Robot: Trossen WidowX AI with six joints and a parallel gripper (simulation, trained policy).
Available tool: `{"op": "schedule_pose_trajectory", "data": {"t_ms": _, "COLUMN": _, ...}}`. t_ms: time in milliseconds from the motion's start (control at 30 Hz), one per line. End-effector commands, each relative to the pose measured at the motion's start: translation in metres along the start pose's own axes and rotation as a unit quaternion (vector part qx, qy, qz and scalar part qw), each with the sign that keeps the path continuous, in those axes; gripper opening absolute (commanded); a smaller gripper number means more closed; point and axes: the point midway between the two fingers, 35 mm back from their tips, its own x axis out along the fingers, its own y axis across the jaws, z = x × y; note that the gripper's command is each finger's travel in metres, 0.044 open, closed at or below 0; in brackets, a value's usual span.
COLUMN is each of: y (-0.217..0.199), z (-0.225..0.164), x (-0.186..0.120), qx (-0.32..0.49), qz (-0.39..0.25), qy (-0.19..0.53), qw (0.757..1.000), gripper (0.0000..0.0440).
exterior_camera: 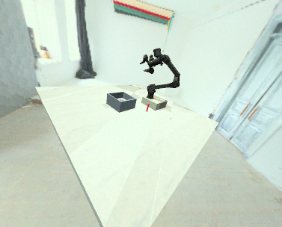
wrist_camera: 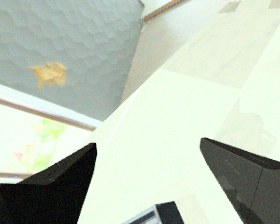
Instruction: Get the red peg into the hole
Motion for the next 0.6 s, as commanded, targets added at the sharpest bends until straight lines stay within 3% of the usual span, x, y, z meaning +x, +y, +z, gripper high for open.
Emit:
{"op": "schedule_pose_trajectory", "data": {"t_ms": 0, "y": 0.0, "z": -0.001, "x": 0.001, "qx": -0.009, "qz": -0.001, "qy": 0.006, "qw": 1.0, "gripper": 0.0416}}
{"op": "schedule_pose_trajectory", "data": {"t_ms": 67, "y": 0.0, "z": -0.005, "x": 0.002, "qx": -0.026, "qz": -0.003, "qy": 0.022, "qw": 0.999, "gripper": 0.044}}
{"op": "schedule_pose_trajectory", "data": {"t_ms": 300, "y": 0.003, "z": -0.026, "x": 0.012, "qx": -0.094, "qz": -0.014, "qy": 0.103, "qw": 0.99, "gripper": 0.044}}
{"op": "schedule_pose_trajectory", "data": {"t_ms": 567, "y": 0.005, "z": -0.061, "x": 0.026, "qx": -0.167, "qz": -0.038, "qy": 0.21, "qw": 0.962, "gripper": 0.044}}
